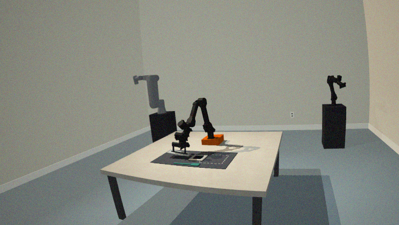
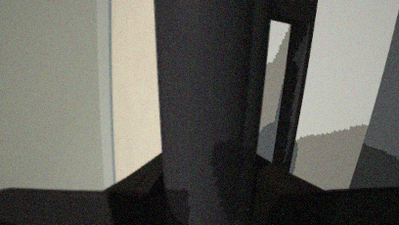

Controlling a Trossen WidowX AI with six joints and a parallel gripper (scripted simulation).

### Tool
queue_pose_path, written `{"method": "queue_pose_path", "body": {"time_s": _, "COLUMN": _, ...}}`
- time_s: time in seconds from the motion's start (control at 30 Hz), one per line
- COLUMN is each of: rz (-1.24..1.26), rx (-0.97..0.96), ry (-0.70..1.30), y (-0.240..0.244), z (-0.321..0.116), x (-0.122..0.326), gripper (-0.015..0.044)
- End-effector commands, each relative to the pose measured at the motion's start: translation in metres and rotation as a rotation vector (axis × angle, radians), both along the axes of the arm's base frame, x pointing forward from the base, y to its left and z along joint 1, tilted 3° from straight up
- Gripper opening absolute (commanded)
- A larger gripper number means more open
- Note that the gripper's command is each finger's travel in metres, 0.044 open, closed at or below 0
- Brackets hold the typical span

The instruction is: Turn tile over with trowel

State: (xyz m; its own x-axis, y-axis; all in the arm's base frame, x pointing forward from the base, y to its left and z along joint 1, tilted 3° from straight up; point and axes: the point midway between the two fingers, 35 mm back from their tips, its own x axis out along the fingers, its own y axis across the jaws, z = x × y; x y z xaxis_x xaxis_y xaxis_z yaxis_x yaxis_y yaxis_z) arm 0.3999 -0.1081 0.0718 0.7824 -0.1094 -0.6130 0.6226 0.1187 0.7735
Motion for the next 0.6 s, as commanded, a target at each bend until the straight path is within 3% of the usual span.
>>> {"method": "queue_pose_path", "body": {"time_s": 0.0, "rz": -0.003, "rx": -0.005, "ry": -0.009, "y": -0.002, "z": -0.005, "x": 0.001, "gripper": 0.0}}
{"method": "queue_pose_path", "body": {"time_s": 0.57, "rz": -0.003, "rx": -0.005, "ry": -0.008, "y": -0.005, "z": -0.028, "x": -0.001, "gripper": 0.0}}
